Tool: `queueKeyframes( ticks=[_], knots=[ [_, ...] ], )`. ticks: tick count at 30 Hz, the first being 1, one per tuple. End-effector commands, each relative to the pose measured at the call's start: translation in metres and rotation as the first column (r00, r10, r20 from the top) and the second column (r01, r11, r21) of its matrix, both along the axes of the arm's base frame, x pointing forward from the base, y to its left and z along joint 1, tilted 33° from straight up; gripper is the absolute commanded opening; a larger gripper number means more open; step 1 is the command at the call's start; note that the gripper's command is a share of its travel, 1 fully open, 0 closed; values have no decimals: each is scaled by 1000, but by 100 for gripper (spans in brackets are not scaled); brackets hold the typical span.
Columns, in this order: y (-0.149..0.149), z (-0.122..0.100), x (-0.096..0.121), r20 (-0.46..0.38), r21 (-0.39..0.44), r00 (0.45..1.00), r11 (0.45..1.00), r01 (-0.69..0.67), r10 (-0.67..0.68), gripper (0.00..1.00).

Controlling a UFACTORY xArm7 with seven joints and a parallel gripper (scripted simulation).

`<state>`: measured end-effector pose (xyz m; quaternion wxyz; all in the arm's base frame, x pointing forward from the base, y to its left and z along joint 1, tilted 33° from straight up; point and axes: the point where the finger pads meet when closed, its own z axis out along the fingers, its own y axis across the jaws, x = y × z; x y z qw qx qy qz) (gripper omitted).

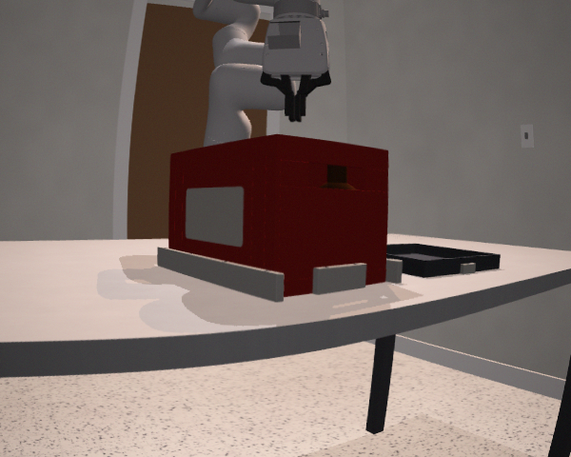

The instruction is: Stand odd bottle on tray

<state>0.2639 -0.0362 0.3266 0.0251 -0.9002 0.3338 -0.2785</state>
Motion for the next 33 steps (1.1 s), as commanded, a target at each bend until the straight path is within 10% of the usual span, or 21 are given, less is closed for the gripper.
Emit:
queueKeyframes(
  ticks=[1,15,33],
  knots=[
    [0,2,0,3,-1,1000,1000,0,0,0],
    [0,2,1,3,-1,1000,1000,-1,1,0],
    [-75,62,78,4,-1,1000,1000,0,0,0]
  ],
)
